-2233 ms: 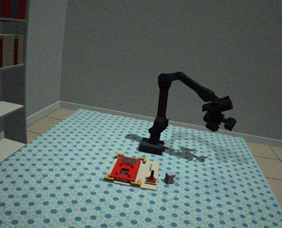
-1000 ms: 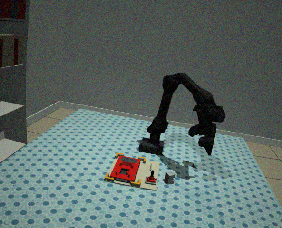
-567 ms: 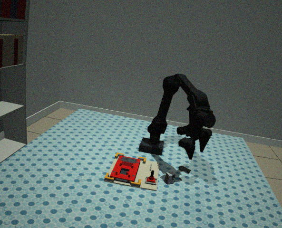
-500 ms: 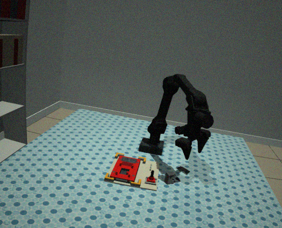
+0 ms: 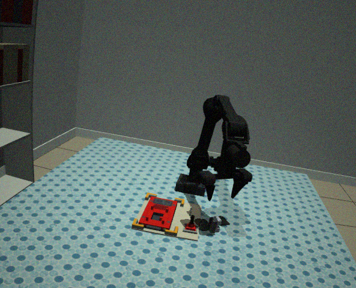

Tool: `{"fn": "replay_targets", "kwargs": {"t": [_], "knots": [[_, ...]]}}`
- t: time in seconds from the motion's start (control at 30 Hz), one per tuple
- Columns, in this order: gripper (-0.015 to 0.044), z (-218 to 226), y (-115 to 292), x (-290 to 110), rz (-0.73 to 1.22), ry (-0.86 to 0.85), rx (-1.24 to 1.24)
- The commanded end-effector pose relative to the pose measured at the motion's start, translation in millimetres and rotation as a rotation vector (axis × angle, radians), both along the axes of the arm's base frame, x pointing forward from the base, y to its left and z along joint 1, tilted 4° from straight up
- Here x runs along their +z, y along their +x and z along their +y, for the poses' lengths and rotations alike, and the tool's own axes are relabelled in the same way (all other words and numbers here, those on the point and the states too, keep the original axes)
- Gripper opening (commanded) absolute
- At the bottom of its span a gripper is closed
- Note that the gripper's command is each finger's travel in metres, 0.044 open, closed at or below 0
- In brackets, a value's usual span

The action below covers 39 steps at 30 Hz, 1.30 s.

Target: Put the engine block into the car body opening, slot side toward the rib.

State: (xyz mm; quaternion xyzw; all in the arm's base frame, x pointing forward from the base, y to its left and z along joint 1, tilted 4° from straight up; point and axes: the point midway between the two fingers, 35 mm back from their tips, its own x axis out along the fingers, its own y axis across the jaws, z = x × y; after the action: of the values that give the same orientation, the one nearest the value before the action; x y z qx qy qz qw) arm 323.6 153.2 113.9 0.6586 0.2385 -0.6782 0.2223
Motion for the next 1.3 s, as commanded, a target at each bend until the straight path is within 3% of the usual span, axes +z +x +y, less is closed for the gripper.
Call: {"fn": "replay_targets", "kwargs": {"t": [0.0, 0.1, 1.27], "knots": [[0.0440, -0.2, -0.2, -19.4, 0.009, -0.012, -0.006], [0.0440, -0.7, -2.2, -49.0, 0.009, -0.012, -0.008], [0.0440, -1.3, -5.8, -105.2, 0.010, -0.011, -0.004]]}}
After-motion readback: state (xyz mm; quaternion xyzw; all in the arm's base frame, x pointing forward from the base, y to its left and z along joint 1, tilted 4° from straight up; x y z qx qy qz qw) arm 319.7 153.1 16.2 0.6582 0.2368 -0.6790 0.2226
